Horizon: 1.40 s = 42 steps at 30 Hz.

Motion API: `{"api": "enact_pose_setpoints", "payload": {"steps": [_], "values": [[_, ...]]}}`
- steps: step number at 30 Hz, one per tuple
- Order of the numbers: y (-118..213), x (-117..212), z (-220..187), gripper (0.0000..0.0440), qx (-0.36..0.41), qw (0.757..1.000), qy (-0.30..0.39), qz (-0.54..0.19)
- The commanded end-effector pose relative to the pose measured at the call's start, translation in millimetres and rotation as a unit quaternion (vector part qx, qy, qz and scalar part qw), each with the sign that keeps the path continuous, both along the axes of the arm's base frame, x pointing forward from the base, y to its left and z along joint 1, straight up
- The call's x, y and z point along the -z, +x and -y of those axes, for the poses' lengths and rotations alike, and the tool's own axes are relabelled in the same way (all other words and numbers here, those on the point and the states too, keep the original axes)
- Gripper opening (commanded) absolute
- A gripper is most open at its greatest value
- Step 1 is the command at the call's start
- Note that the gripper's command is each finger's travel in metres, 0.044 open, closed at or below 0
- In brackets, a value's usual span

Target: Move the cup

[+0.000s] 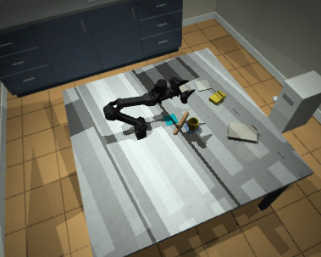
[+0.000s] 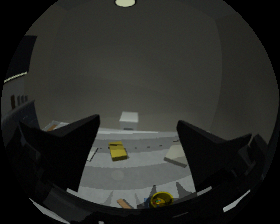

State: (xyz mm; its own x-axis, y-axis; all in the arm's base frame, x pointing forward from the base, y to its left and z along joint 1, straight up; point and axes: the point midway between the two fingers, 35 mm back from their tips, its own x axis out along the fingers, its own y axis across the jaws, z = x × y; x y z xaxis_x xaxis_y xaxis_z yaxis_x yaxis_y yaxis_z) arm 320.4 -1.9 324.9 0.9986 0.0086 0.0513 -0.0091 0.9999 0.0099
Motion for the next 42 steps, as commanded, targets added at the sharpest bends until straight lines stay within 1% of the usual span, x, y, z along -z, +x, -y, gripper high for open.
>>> {"api": "enact_pose_setpoints", "payload": {"steps": [1,11,12,13,16,23,26,42], "values": [[0.4,-0.2,0.3,0.0374,0.002,1.000,0.002,-0.002],[6.3,5.6,-1.5,0.0112,0.012,0.999,0.023,-0.046],[7.2,6.8,-2.2,0.0089,0.012,0.998,0.025,-0.052],[8.2,8.0,-3.2,0.0080,0.011,0.998,0.028,-0.059],[11.5,10.9,-7.2,0.0082,0.007,0.996,0.038,-0.080],[19.8,17.3,-17.9,0.0115,-0.003,0.990,0.062,-0.126],[23.0,20.3,-22.4,0.0123,-0.006,0.986,0.072,-0.147],[36.9,38.3,-42.8,0.0120,-0.004,0.957,0.120,-0.264]]}}
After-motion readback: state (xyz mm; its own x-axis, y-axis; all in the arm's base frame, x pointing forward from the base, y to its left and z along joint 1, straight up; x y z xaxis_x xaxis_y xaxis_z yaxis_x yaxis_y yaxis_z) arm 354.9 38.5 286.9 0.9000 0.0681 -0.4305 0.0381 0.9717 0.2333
